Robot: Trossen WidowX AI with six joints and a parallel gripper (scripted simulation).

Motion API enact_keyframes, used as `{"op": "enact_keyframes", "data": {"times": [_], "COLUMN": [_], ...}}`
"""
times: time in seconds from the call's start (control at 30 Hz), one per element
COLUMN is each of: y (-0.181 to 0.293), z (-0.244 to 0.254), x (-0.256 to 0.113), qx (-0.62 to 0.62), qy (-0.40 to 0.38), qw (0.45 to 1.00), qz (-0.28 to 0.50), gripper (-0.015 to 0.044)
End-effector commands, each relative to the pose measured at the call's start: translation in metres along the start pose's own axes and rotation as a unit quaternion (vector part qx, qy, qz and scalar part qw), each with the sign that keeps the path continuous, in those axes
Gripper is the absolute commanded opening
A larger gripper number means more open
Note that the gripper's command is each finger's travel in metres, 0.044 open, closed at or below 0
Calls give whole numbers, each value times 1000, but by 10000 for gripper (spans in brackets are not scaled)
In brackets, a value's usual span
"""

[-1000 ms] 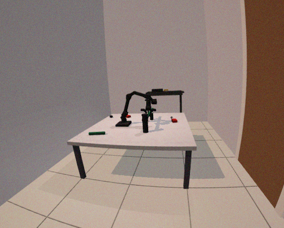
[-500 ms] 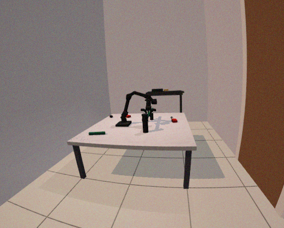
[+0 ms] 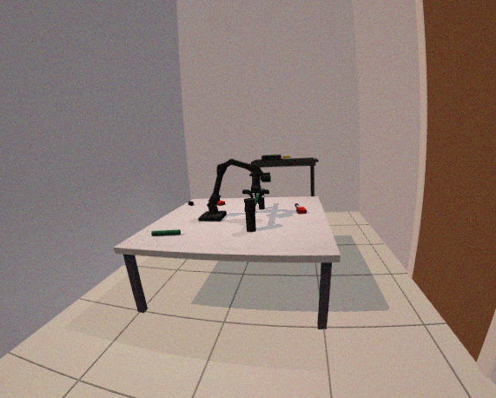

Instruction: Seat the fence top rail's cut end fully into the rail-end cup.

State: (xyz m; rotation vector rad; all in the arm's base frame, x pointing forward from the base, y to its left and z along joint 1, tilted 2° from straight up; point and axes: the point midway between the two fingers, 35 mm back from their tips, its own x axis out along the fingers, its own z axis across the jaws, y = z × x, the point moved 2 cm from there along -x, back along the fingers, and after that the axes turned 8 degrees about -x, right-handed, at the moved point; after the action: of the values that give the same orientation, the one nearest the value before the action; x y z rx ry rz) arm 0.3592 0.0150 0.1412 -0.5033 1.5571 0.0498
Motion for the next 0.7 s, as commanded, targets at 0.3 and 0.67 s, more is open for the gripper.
{"op": "enact_keyframes", "data": {"times": [0.3, 0.67], "y": [-4, -6], "z": [-1, -2], "x": [1, 1], "qx": [1, 1], "qy": [1, 1], "qw": [1000, 1000], "qz": [-2, -3], "gripper": [0, 0]}}
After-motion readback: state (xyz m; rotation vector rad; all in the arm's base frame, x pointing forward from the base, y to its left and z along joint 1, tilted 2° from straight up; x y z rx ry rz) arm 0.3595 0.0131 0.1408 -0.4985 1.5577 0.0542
